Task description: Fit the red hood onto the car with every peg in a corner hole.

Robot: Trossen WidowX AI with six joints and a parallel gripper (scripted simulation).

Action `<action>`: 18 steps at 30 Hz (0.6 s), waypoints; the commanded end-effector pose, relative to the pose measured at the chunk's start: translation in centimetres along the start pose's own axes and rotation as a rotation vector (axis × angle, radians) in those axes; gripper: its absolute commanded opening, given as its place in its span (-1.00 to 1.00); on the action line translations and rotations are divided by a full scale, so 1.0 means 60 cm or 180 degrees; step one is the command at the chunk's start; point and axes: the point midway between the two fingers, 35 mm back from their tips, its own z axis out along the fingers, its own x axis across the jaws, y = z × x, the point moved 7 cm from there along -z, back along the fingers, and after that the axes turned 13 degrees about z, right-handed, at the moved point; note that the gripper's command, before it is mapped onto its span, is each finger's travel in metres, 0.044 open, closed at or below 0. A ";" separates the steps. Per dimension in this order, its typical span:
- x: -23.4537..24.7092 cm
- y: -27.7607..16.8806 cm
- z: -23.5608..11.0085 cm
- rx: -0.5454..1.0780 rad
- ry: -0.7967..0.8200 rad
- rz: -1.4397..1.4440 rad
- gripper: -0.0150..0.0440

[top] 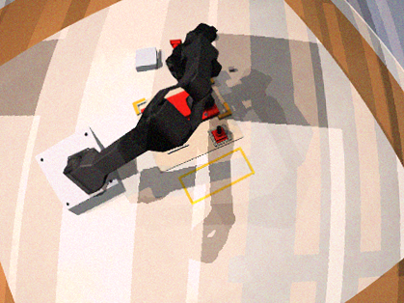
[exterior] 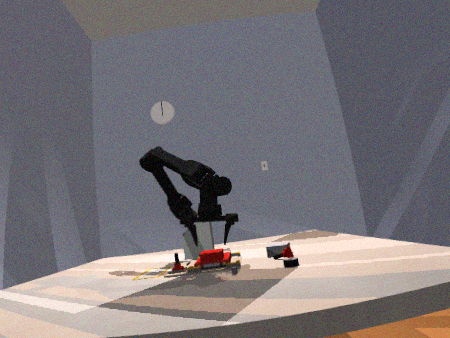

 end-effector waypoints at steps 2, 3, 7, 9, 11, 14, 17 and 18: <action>-0.019 0.003 -0.067 0.0024 0.0277 0.0016 1.00; -0.019 0.003 -0.067 0.0024 0.0277 0.0016 1.00; -0.019 0.003 -0.067 0.0024 0.0277 0.0016 1.00; -0.019 0.003 -0.067 0.0024 0.0277 0.0016 1.00; -0.019 0.003 -0.067 0.0024 0.0277 0.0016 1.00; -0.019 0.003 -0.067 0.0024 0.0277 0.0016 1.00; -0.019 0.003 -0.067 0.0024 0.0277 0.0016 1.00; -0.019 0.003 -0.067 0.0024 0.0277 0.0016 1.00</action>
